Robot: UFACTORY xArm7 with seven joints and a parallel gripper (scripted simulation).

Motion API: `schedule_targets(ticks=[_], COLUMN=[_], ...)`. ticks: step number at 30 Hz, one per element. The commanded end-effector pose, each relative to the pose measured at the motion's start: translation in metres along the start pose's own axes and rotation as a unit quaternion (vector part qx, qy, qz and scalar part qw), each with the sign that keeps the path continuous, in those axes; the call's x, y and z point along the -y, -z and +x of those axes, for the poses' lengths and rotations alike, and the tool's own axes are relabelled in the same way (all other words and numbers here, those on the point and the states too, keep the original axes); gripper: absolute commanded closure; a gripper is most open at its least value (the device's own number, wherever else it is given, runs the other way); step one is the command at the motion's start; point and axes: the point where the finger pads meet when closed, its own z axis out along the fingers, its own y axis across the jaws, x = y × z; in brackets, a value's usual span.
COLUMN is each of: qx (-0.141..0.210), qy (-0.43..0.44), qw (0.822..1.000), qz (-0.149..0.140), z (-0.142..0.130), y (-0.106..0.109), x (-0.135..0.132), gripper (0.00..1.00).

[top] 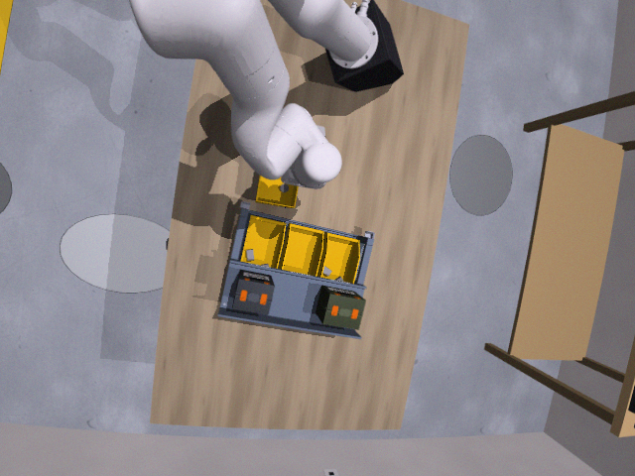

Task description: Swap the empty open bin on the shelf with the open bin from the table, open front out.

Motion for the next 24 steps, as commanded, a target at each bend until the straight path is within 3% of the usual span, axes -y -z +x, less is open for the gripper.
schedule_targets(ticks=[1, 12, 24], qx=[-0.006, -0.006, -0.006], qy=[0.002, 0.002, 0.002], qw=[1.000, 1.000, 1.000], qz=[-0.003, -0.003, -0.003], z=[0.000, 0.000, 0.000], y=[0.013, 0.035, 0.038], x=[0.001, 0.001, 0.001], gripper=[1.00, 1.00, 1.00])
